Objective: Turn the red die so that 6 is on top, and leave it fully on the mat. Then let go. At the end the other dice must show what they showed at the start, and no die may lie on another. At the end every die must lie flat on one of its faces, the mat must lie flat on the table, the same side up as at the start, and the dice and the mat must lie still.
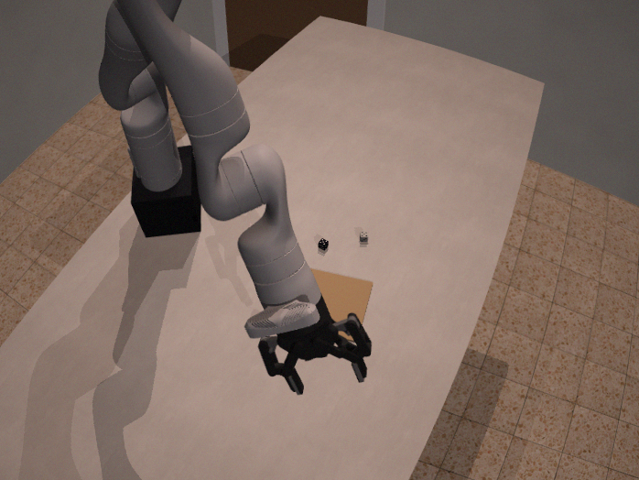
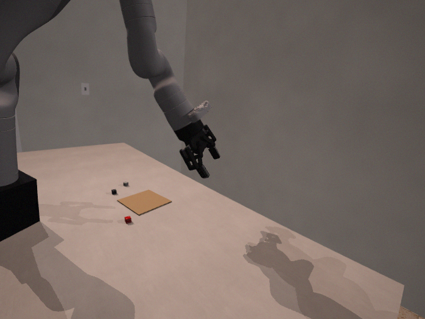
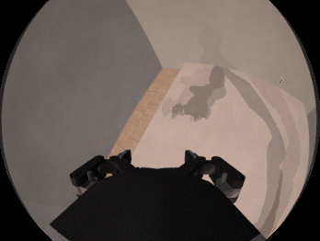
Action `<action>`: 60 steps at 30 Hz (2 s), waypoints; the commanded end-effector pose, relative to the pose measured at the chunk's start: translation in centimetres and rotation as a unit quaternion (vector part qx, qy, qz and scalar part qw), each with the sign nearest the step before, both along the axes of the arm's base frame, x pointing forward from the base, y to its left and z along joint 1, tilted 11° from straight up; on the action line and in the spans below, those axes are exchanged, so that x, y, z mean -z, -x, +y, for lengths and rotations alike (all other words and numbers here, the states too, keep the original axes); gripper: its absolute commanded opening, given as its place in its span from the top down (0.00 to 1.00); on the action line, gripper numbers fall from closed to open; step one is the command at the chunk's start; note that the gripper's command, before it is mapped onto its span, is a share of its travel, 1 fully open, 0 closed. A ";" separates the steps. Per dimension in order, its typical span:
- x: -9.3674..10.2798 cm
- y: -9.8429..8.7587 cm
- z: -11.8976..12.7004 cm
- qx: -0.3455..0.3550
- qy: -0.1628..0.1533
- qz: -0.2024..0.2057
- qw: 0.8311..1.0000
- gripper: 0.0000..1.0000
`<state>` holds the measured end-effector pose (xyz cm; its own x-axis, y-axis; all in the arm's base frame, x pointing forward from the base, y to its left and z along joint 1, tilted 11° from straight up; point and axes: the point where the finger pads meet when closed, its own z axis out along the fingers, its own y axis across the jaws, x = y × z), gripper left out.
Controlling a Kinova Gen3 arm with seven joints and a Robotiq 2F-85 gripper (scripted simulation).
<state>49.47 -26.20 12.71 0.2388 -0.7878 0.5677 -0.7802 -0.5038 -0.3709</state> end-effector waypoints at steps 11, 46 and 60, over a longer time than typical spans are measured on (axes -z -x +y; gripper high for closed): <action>1.2 1.7 2.9 -0.021 -0.007 0.032 0.999 0.00; 4.2 7.3 8.1 -0.056 -0.023 0.114 0.992 0.00; 4.9 9.3 9.5 -0.066 -0.028 0.140 0.988 0.00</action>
<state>40.01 -17.02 7.70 0.4777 -0.7717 0.4199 -0.7899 -0.5865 -0.1791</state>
